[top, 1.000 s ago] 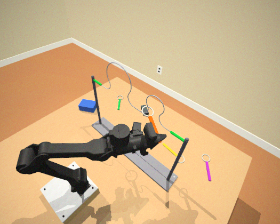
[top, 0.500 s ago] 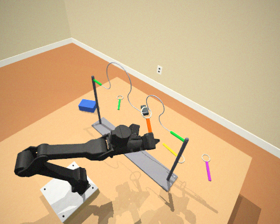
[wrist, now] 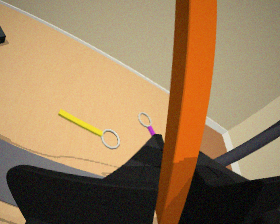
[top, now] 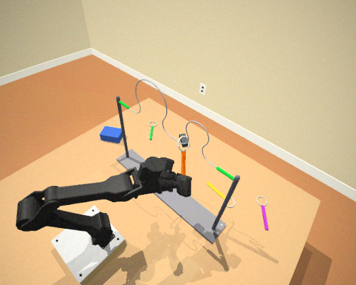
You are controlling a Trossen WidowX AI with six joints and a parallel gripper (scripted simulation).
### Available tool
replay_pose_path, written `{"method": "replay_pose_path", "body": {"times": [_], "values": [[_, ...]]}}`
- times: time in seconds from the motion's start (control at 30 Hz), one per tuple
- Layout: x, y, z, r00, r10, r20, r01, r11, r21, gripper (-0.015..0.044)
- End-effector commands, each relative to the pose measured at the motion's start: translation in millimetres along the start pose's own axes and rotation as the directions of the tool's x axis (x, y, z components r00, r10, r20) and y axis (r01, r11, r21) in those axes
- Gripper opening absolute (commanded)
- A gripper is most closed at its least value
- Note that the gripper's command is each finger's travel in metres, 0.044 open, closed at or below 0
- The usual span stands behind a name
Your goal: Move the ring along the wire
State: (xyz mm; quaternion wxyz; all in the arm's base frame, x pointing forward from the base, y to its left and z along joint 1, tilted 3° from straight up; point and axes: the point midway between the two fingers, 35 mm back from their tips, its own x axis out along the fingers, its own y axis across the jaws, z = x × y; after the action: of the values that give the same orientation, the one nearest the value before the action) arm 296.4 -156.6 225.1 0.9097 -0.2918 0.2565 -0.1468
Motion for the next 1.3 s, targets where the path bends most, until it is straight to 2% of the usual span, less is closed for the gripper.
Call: {"method": "replay_pose_path", "body": {"times": [0.0, 0.6, 1.27], "values": [[-4, 17, 1, 0.999, 0.052, -0.008, -0.051, 0.993, 0.105, -0.0150], [-18, 69, 16, 0.976, 0.219, 0.000, -0.201, 0.898, 0.392, -0.0150], [-30, 96, 32, 0.960, 0.280, 0.017, -0.251, 0.832, 0.494, -0.0150]]}}
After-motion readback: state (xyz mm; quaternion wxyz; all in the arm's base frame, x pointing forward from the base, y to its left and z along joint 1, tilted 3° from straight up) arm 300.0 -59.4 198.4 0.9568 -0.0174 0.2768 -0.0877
